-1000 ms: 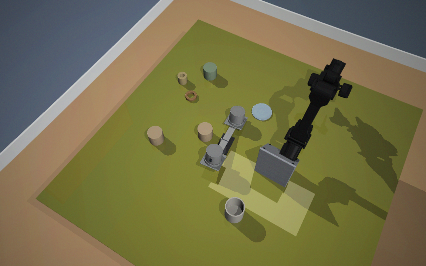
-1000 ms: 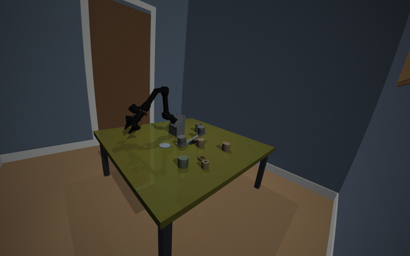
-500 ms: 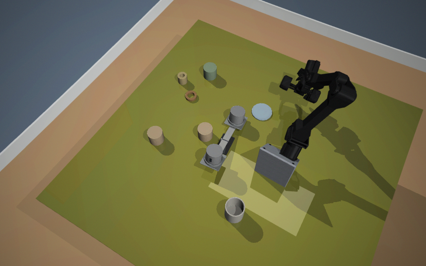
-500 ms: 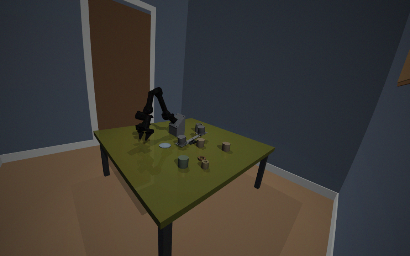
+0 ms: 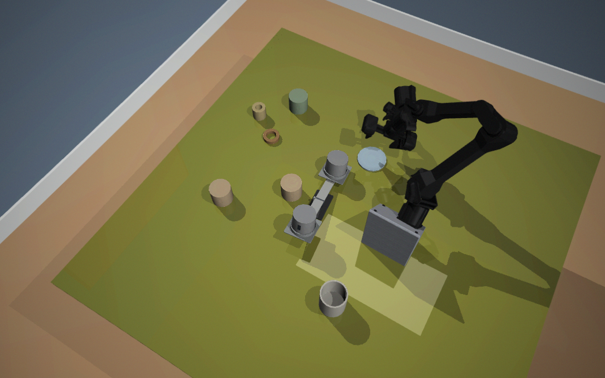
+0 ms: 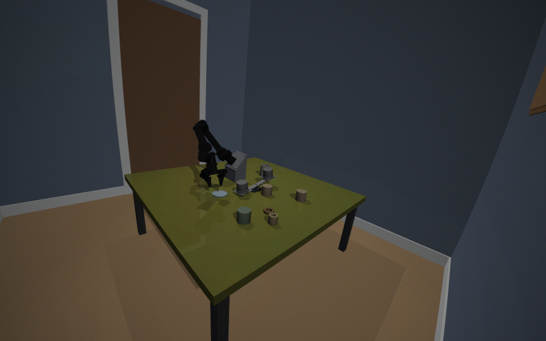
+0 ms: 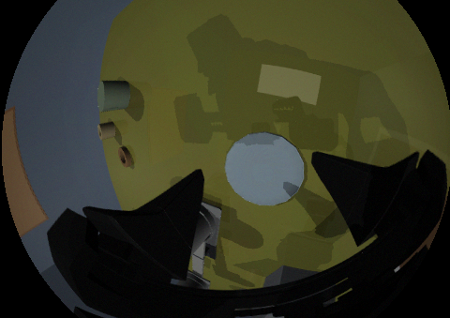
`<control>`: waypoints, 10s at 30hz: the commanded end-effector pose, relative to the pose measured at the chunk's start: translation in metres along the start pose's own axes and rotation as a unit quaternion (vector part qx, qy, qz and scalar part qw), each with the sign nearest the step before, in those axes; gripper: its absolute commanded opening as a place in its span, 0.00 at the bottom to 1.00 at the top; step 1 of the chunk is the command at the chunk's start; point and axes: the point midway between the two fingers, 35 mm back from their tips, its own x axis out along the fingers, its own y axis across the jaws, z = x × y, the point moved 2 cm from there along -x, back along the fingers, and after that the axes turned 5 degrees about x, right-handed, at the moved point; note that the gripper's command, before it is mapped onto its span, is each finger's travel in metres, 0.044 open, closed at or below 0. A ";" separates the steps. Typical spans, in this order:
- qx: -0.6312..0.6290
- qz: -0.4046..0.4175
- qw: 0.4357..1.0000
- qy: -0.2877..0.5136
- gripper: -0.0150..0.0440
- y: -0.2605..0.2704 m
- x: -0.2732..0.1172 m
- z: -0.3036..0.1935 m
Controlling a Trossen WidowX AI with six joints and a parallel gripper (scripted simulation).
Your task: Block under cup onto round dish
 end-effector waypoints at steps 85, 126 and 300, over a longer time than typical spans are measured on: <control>-0.294 0.003 0.956 0.021 1.00 0.136 -0.124 -0.208; 0.110 -0.192 0.974 0.042 1.00 0.142 -0.009 -0.122; 0.105 -0.194 0.974 0.044 0.25 0.167 -0.072 -0.115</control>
